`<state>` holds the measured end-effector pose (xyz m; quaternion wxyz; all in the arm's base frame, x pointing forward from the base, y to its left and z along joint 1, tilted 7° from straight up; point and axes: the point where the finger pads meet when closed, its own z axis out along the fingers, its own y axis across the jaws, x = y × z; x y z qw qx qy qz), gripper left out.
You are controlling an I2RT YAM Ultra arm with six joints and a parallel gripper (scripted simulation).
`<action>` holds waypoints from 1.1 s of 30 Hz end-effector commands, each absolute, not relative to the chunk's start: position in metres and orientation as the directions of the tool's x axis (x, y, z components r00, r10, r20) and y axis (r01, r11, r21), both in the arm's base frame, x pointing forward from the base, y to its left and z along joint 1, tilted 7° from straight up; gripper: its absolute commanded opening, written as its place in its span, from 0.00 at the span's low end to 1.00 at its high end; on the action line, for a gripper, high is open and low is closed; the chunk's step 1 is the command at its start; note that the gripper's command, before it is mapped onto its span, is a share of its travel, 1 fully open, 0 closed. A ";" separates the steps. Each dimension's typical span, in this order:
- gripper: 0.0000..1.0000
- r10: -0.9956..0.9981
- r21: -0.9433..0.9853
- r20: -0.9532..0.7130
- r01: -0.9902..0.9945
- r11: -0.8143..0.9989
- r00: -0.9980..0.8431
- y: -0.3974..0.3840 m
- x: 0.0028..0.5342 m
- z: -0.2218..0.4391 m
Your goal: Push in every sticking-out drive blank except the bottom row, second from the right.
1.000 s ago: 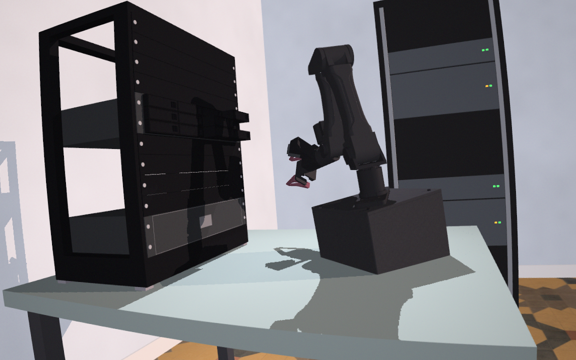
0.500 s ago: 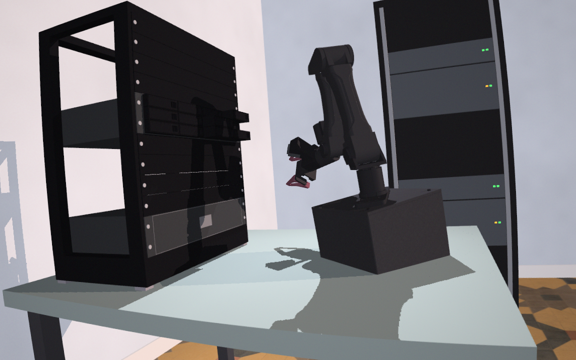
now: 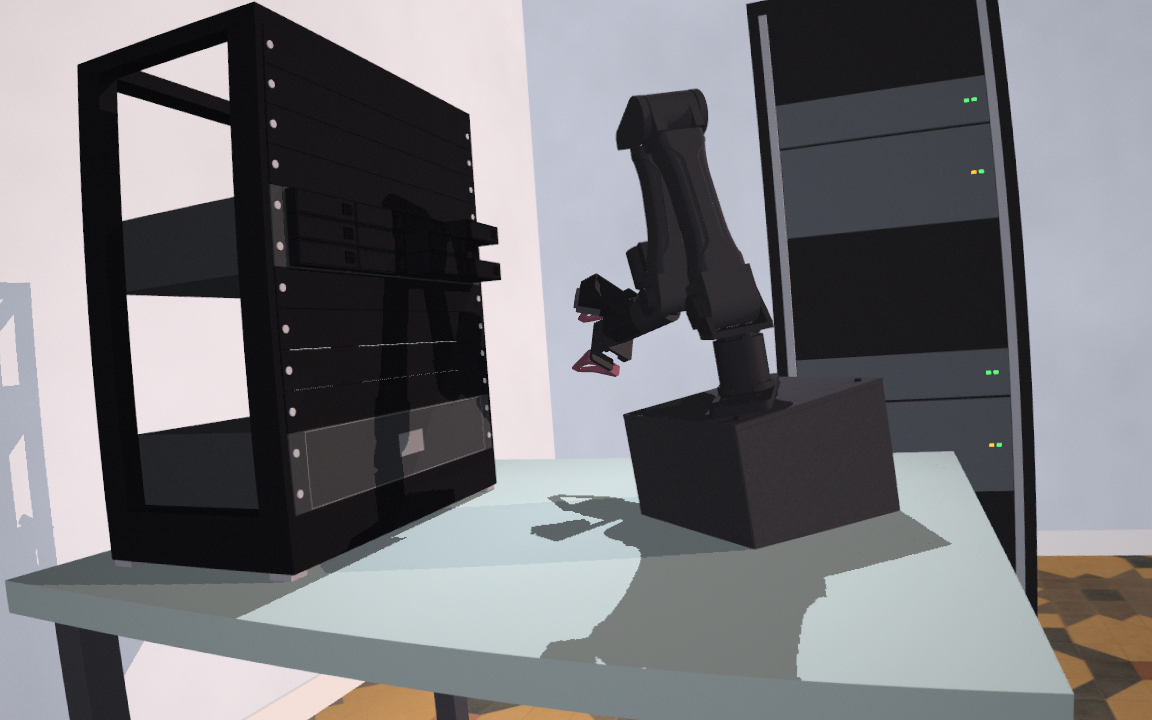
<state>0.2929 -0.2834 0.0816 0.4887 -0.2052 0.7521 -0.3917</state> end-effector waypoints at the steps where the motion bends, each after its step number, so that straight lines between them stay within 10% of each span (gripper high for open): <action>1: 1.00 -0.694 -0.792 -0.576 0.085 0.604 -0.432 -0.284 0.293 0.088; 33: 1.00 -0.507 -0.589 -0.792 0.206 0.782 -0.340 -0.269 0.285 0.125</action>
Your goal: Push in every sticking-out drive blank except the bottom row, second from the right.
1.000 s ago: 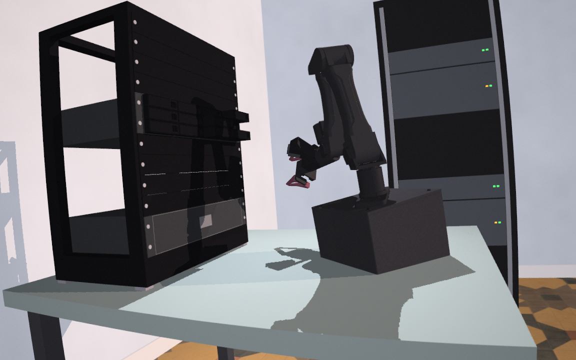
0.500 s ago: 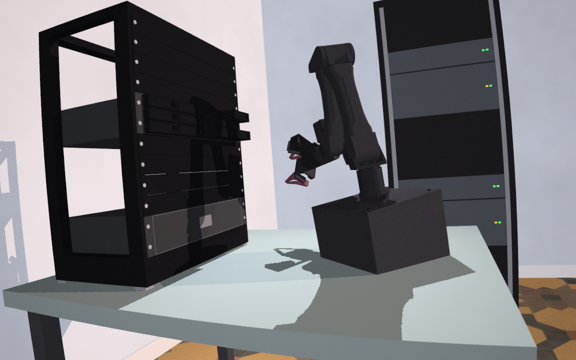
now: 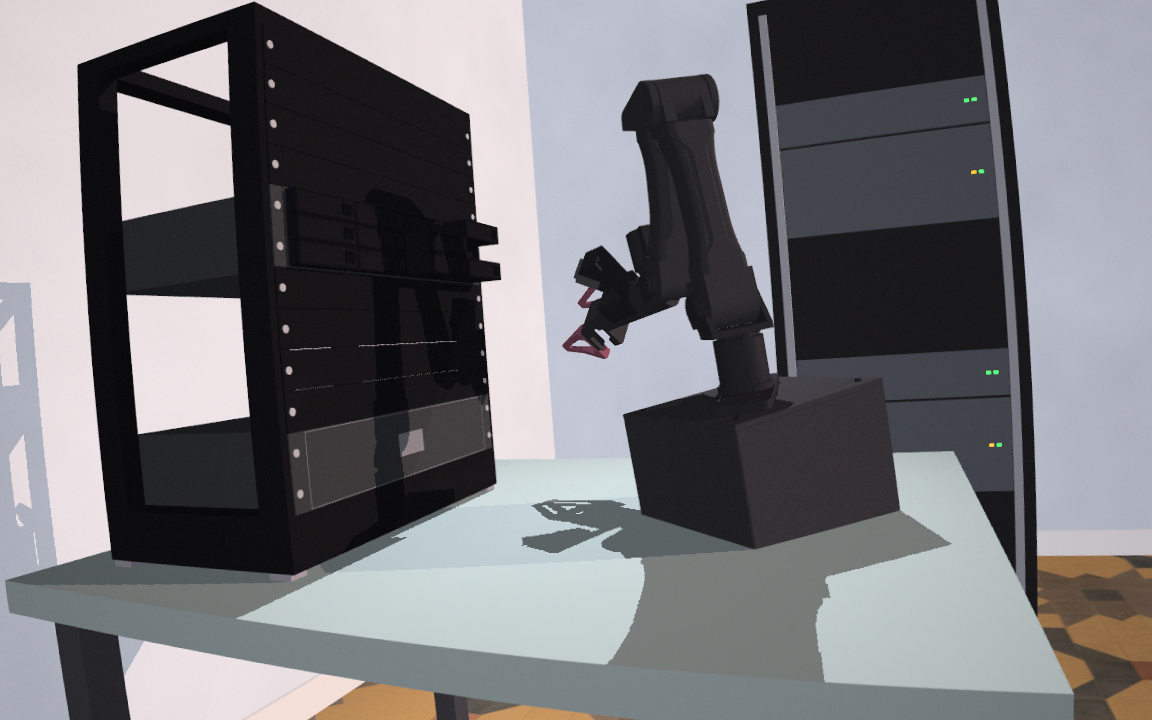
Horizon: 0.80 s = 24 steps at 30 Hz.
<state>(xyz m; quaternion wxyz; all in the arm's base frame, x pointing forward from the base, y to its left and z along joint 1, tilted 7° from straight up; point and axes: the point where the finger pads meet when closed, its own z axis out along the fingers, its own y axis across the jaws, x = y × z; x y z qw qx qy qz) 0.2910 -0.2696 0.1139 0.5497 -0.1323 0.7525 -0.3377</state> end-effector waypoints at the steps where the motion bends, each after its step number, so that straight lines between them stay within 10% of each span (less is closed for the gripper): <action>1: 1.00 -0.481 -0.563 -0.809 0.209 0.800 -0.337 -0.264 0.283 0.123; 24: 1.00 0.032 0.014 -0.998 0.285 0.958 -0.059 -0.221 0.267 0.193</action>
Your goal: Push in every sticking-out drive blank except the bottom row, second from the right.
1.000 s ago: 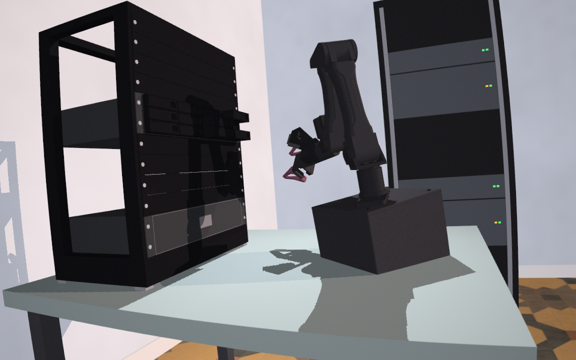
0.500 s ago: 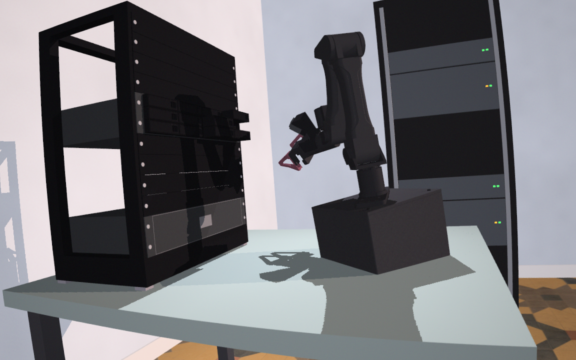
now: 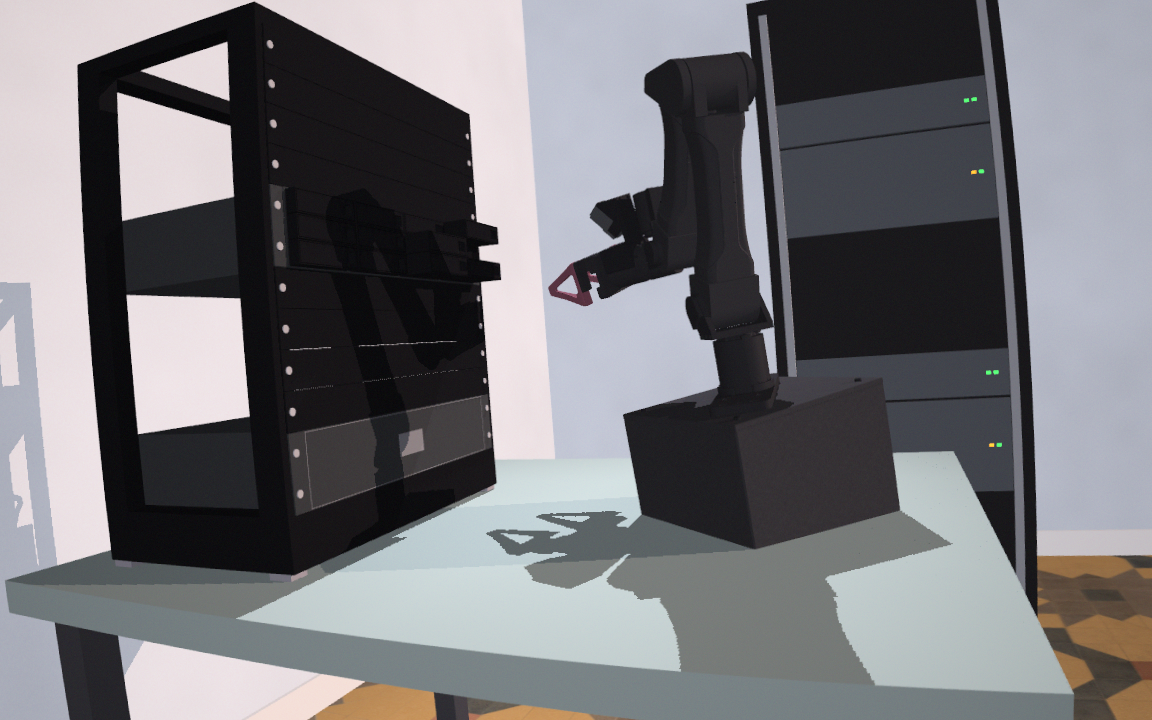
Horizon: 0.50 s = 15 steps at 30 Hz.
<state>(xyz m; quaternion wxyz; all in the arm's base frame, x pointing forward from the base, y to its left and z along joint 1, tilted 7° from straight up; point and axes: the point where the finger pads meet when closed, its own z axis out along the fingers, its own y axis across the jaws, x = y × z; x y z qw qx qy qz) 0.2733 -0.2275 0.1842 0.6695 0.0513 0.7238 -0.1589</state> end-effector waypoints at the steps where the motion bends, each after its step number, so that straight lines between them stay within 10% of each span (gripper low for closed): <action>1: 1.00 0.052 0.039 -0.998 0.282 0.959 -0.037 -0.220 0.267 0.202; 15: 1.00 0.441 0.453 -0.891 0.191 0.871 0.105 -0.178 0.250 0.234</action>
